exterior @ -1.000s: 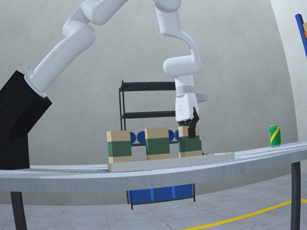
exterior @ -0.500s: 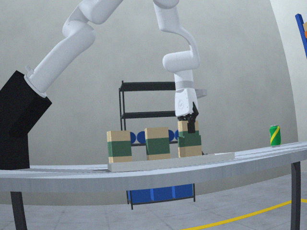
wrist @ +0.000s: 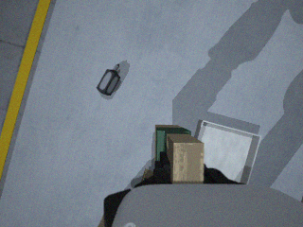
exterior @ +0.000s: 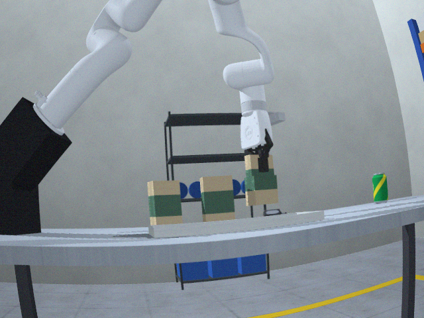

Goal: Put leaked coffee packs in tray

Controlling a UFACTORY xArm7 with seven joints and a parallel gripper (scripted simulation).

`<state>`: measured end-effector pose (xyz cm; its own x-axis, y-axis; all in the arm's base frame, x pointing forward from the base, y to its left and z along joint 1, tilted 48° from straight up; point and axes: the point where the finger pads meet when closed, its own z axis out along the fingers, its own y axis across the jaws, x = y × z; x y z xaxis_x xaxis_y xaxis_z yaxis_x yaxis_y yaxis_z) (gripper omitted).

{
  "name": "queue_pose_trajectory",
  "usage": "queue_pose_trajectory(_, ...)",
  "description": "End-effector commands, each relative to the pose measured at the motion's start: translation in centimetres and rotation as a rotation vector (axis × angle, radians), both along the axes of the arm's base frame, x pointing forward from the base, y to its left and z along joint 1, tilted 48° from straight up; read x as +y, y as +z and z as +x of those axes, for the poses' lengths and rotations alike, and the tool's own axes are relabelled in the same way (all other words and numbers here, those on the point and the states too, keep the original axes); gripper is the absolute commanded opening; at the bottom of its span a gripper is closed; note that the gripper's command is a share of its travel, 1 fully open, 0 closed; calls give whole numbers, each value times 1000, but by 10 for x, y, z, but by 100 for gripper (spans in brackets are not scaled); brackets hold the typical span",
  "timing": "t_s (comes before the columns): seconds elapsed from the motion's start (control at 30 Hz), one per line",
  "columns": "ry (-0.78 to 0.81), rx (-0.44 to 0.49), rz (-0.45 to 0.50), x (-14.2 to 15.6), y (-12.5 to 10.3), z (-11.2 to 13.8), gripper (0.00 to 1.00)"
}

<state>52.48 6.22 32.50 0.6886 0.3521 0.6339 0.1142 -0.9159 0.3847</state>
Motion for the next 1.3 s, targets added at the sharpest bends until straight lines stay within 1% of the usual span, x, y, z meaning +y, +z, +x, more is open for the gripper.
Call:
queue_pose_trajectory(0.0,2,-2,1,1,2,0,23)
queue_pose_trajectory(0.43,2,-2,1,0,2,0,23)
queue_pose_trajectory(0.6,2,-2,1,-10,4,-1,23)
queue_pose_trajectory(0.67,2,-2,1,-10,4,-1,23)
queue_pose_trajectory(0.83,2,-2,1,-36,10,-2,23)
queue_pose_trajectory(1.17,2,-2,1,-104,26,-6,23)
queue_pose_trajectory(1.23,2,-2,1,-104,26,-6,23)
queue_pose_trajectory(1.27,2,-2,1,-110,27,-6,23)
